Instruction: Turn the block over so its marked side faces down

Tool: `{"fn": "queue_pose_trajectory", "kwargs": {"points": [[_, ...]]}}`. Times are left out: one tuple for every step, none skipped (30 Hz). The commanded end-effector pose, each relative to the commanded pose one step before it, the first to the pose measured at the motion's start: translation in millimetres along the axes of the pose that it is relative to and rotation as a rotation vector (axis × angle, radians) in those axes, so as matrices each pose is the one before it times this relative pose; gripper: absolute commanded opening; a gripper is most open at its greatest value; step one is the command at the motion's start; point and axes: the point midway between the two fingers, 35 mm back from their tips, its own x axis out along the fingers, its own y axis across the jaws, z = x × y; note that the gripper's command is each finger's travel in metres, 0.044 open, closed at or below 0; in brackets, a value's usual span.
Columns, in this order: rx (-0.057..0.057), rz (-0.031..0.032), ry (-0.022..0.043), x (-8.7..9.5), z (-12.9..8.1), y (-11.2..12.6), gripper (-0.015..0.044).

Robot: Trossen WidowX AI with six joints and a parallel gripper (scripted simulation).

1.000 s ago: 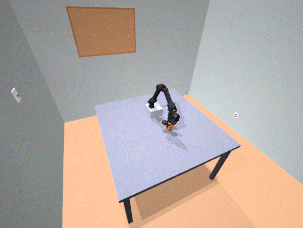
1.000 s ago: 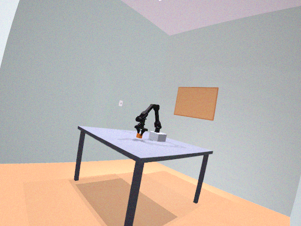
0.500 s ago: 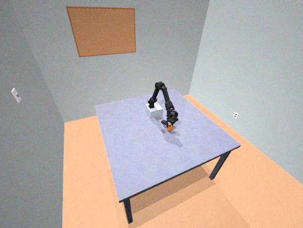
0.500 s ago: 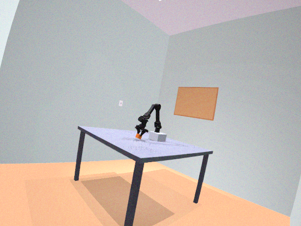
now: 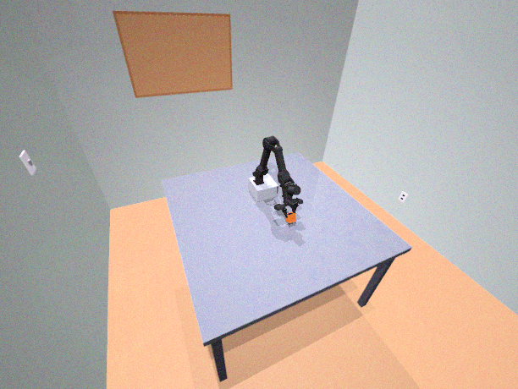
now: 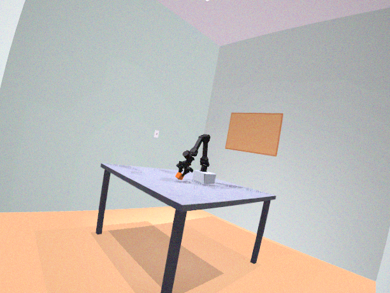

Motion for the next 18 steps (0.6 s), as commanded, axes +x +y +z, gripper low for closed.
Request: {"fn": "queue_pose_trajectory", "kwargs": {"points": [[0.0074,-0.00251,-0.03028,-1.95,-0.4,-0.75,0.0],[-0.0002,-0.00001,-0.00234,0.5,0.0,0.05,0.0],[-0.0005,-0.00004,-0.00703,1.48,0.0,0.14,0.0],[-0.0008,-0.00006,-0.01171,2.4,-0.04,0.22,0.0],[-0.001,-0.00007,-0.01421,2.8,-0.12,0.25,0.0],[-0.0009,-0.00007,-0.0142,2.67,-0.19,0.24,0.0],[-0.0009,-0.00007,-0.01419,2.54,-0.27,0.23,0.0],[-0.0008,-0.00007,-0.01417,2.41,-0.33,0.21,0.0],[-0.0007,-0.00007,-0.01416,2.27,-0.4,0.2,0.0],[-0.0007,-0.00007,-0.01415,2.13,-0.45,0.18,0.0],[-0.0006,-0.00008,-0.01414,2.0,-0.51,0.17,0.0],[-0.0006,-0.00008,-0.01412,1.86,-0.55,0.15,0.0],[-0.0005,-0.00008,-0.01412,1.72,-0.6,0.14,0.0],[-0.0005,-0.00008,-0.0141,1.58,-0.63,0.12,0.0],[-0.0004,-0.00008,-0.01409,1.44,-0.66,0.11,0.0],[-0.0003,-0.00008,-0.01408,1.3,-0.69,0.09,0.0],[-0.0003,-0.00008,-0.01407,1.15,-0.71,0.08,0.0],[-0.0002,-0.00008,-0.01405,1.01,-0.73,0.06,0.0]]}}
